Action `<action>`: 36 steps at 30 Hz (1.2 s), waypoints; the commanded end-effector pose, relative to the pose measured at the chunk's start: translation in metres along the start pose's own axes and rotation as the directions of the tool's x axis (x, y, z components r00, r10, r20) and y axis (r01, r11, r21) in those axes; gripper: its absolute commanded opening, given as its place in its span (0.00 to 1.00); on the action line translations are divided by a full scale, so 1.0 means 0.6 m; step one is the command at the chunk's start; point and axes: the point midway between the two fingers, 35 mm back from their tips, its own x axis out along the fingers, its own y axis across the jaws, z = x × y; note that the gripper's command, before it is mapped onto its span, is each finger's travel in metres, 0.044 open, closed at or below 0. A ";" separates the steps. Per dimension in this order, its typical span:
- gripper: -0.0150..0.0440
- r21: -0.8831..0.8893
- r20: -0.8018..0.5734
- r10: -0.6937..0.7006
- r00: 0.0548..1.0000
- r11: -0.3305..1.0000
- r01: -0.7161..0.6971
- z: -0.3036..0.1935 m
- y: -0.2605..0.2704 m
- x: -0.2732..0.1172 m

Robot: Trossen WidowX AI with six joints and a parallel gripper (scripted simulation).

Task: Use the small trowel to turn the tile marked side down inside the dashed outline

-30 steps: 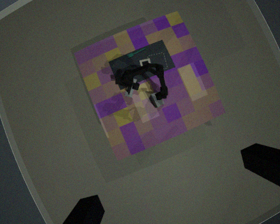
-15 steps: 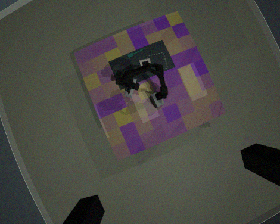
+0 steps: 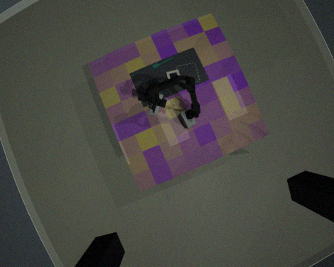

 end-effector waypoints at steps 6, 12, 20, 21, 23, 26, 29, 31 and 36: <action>0.47 0.126 0.003 0.000 1.000 0.992 0.000 0.001 0.000 0.001; 0.47 0.295 0.003 0.000 1.000 0.955 -0.001 0.001 0.000 0.001; 0.47 0.468 0.003 0.000 1.000 0.884 -0.001 0.001 0.000 0.001; 0.47 0.468 0.003 0.000 1.000 0.884 -0.001 0.001 0.000 0.001; 0.47 0.468 0.003 0.000 1.000 0.884 -0.001 0.001 0.000 0.001; 0.61 0.468 0.003 0.000 1.000 0.884 -0.001 0.001 0.000 0.001; 0.71 0.468 0.003 0.000 1.000 0.884 -0.001 0.001 0.000 0.001; 0.71 0.468 0.003 0.000 1.000 0.884 -0.001 0.001 0.000 0.001; 0.71 0.468 0.003 0.000 1.000 0.884 -0.001 0.001 0.000 0.001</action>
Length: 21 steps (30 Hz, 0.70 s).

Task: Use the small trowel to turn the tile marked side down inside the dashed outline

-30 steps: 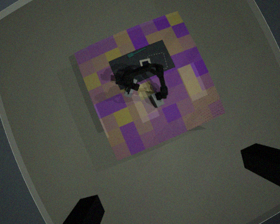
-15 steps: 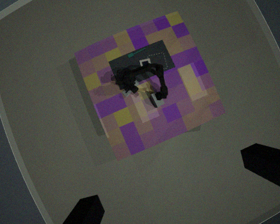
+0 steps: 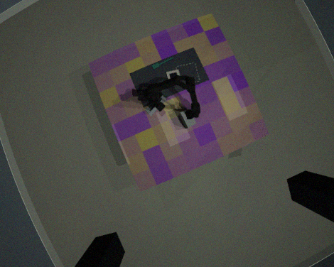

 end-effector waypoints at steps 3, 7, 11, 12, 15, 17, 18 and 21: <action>0.71 0.004 0.004 0.000 1.000 1.000 -0.001 0.001 0.000 0.001; 0.71 0.004 0.004 0.000 1.000 1.000 -0.001 0.001 0.000 0.001; 0.71 0.004 0.004 0.000 1.000 1.000 -0.001 0.001 0.000 0.001; 0.71 0.004 0.004 0.000 1.000 1.000 0.000 0.001 0.000 -0.003; 0.71 0.004 0.004 0.000 1.000 1.000 0.000 0.002 -0.004 -0.058; 0.71 0.004 0.004 0.000 1.000 1.000 0.000 0.003 -0.006 -0.076; 0.71 0.004 0.004 0.000 1.000 1.000 0.000 0.003 -0.006 -0.076; 0.71 0.004 0.004 0.000 1.000 1.000 0.000 0.003 -0.006 -0.076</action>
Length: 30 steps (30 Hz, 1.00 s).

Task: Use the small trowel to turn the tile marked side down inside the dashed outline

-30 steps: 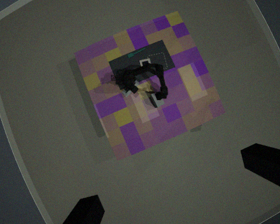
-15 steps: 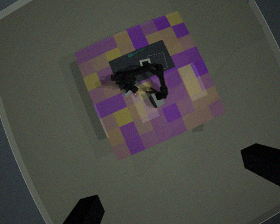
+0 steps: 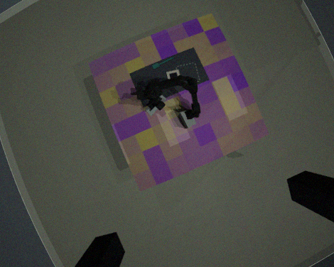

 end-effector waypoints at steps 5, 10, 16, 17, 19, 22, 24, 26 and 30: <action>0.76 -0.022 -0.001 0.006 1.000 1.000 -0.006 -0.001 0.000 -0.016; 0.76 -0.183 -0.007 0.052 0.999 0.982 -0.052 -0.006 0.000 -0.010; 0.76 -0.374 -0.014 0.109 0.994 0.921 -0.106 -0.012 -0.001 -0.002; 0.76 -0.405 -0.015 0.118 0.993 0.907 -0.114 -0.013 -0.001 -0.001; 0.76 -0.465 -0.017 0.137 0.990 0.876 -0.129 -0.015 -0.001 0.001; 0.76 -0.551 -0.019 0.166 0.986 0.821 -0.149 -0.017 -0.002 0.004; 0.76 -0.604 -0.021 0.184 0.983 0.781 -0.159 -0.019 -0.003 0.007; 0.76 -0.655 -0.023 0.202 0.979 0.737 -0.167 -0.020 -0.004 0.009; 0.76 -0.748 -0.027 0.236 0.971 0.640 -0.176 -0.023 -0.006 0.013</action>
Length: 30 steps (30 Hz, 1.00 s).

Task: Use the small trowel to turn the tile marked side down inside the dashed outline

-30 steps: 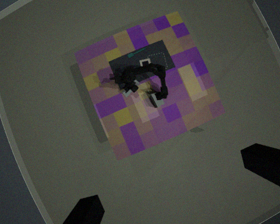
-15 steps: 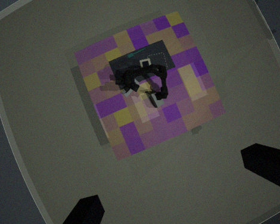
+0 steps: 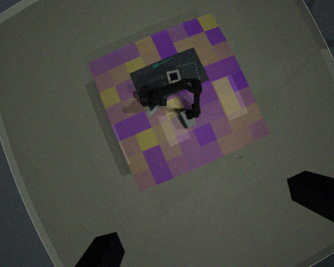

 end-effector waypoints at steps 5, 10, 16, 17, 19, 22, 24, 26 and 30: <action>0.76 -0.239 0.043 0.049 0.998 0.970 -0.037 -0.005 -0.004 0.007; 0.76 -0.398 0.068 0.083 0.994 0.916 -0.049 -0.008 -0.007 0.010; 0.76 -0.572 0.102 0.125 0.987 0.819 -0.045 -0.011 -0.010 0.014; 0.76 -0.598 0.108 0.132 0.985 0.800 -0.042 -0.011 -0.010 0.015; 0.76 -0.649 0.120 0.147 0.982 0.760 -0.034 -0.012 -0.011 0.016; 0.76 -0.720 0.138 0.168 0.976 0.694 -0.018 -0.013 -0.012 0.017; 0.76 -0.763 0.150 0.182 0.972 0.646 -0.003 -0.014 -0.013 0.018; 0.76 -0.804 0.161 0.195 0.967 0.595 0.014 -0.014 -0.014 0.018; 0.76 -0.872 0.184 0.221 0.958 0.487 0.055 -0.015 -0.017 0.018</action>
